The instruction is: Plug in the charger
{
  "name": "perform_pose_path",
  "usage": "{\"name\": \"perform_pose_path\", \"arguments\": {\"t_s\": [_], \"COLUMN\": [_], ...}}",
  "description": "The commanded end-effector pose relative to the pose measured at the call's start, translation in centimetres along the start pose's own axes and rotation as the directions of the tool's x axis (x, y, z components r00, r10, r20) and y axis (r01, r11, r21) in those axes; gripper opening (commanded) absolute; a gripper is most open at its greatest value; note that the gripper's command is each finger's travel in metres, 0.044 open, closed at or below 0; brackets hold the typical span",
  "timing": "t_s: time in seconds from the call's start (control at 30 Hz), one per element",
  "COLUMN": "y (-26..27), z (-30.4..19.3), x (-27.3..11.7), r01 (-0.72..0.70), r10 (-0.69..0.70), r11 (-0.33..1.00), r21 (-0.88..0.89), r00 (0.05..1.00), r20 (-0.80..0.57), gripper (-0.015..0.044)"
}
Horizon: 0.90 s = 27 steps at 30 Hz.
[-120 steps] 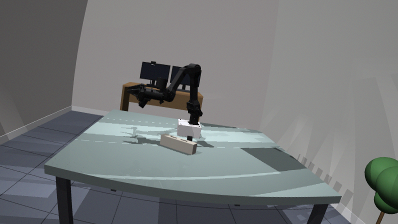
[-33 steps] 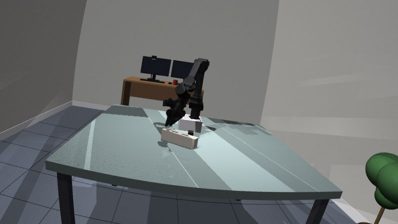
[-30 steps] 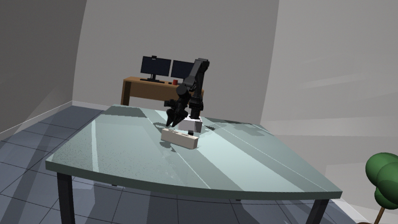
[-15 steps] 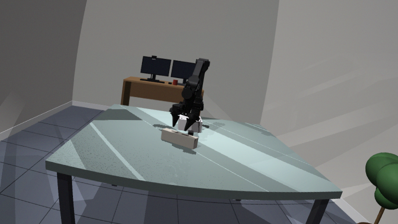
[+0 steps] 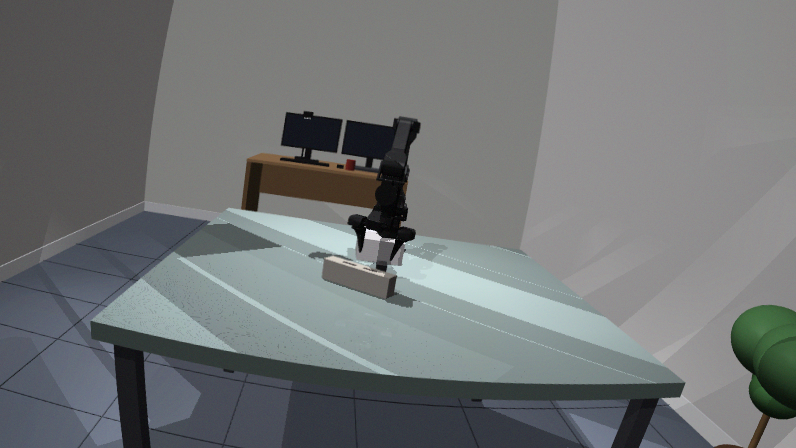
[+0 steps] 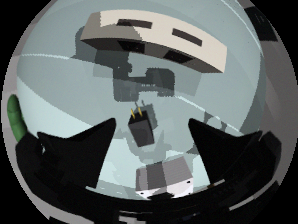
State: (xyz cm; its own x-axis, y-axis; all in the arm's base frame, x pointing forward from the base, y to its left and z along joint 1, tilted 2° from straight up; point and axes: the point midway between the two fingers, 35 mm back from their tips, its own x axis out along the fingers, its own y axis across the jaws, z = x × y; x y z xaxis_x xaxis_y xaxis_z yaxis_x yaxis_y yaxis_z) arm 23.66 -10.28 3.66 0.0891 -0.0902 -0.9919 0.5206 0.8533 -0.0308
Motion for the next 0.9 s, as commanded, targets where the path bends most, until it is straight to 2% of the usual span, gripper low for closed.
{"name": "perform_pose_path", "arguments": {"t_s": [0.0,0.23,0.87], "y": [0.6,1.2,1.3], "z": [-1.3,-3.3,-3.5], "x": [-0.4,-0.9,1.0], "r01": [-0.02,-0.061,-0.062], "r10": [0.014,0.024,0.024], "r11": [0.993,0.959,0.958], "r21": [-0.113,-0.277,-0.28], "r00": [0.999,0.991,0.99], "r20": [-0.051,-0.135,-0.137], "gripper": [0.044,0.044,0.044]}}
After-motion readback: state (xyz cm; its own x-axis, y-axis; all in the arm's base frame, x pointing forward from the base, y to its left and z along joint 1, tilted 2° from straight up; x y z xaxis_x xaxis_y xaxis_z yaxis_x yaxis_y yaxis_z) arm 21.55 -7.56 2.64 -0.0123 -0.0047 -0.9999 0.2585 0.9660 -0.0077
